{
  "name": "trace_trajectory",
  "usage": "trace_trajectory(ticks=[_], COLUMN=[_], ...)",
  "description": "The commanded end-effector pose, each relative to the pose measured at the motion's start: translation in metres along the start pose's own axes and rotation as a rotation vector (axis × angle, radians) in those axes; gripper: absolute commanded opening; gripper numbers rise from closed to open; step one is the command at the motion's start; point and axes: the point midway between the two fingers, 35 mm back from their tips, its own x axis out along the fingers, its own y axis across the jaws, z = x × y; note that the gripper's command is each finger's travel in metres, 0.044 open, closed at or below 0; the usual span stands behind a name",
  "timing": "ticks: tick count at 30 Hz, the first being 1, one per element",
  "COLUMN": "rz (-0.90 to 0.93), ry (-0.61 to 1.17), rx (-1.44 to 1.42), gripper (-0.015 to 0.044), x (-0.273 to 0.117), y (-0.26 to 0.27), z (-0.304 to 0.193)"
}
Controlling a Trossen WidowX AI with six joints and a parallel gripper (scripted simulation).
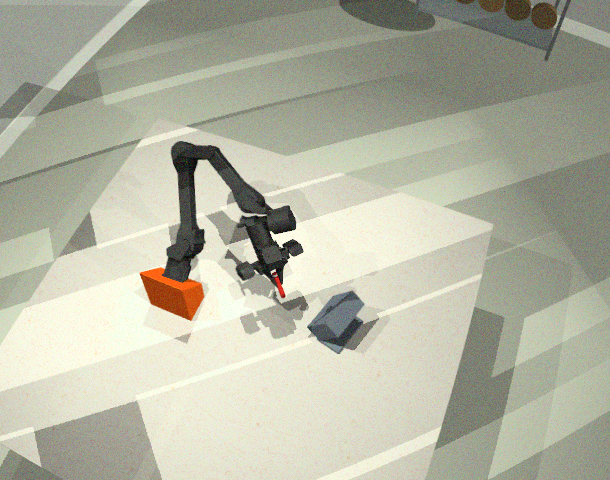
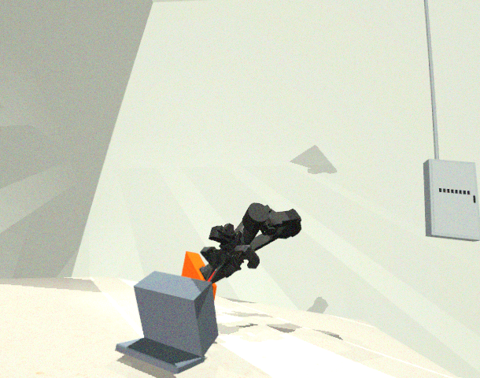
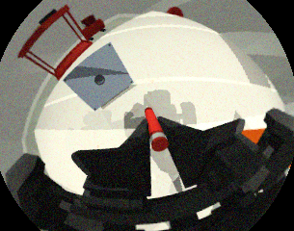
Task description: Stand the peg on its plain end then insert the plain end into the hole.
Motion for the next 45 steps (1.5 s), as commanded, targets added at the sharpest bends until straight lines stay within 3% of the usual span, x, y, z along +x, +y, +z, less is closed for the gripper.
trace_trajectory(ticks=[1, 45], rz=[0.013, 0.232], ry=[-0.026, -0.234], rx=[0.014, 0.11], gripper=[0.0, 0.0], x=[0.002, 0.005], y=[0.0, 0.035], z=[0.0, 0.022])
